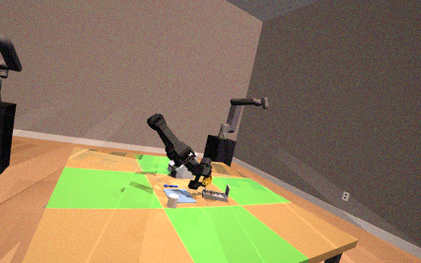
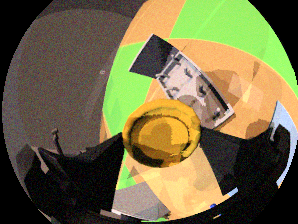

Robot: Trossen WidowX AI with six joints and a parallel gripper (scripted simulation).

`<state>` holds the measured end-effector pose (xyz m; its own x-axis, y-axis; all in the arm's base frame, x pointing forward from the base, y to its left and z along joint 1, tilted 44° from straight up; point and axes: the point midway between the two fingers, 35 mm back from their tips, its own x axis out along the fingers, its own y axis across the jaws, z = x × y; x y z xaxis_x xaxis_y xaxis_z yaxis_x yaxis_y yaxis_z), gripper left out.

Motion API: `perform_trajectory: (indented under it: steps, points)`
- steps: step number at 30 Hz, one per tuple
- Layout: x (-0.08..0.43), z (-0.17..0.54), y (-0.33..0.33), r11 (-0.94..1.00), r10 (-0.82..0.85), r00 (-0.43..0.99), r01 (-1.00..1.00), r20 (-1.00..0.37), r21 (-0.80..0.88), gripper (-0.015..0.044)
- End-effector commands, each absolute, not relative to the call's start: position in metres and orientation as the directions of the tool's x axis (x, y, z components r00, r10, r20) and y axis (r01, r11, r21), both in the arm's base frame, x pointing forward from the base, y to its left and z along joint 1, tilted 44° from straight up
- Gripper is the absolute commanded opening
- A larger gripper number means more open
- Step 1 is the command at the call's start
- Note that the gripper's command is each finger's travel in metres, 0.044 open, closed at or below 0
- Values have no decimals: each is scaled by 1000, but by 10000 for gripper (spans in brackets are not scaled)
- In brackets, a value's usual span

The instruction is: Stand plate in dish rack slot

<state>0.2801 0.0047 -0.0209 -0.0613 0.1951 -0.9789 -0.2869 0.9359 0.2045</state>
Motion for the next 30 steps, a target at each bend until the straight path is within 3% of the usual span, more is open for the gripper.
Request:
perform_trajectory:
  steps: [1,15,30]
  points:
    - [280,-23,3,903,245,-24,-358,-969,237,0]
    - [280,-26,-9,744,396,150,-631,-906,220,0]
    - [278,-21,-23,555,497,350,-831,-794,-19,0]
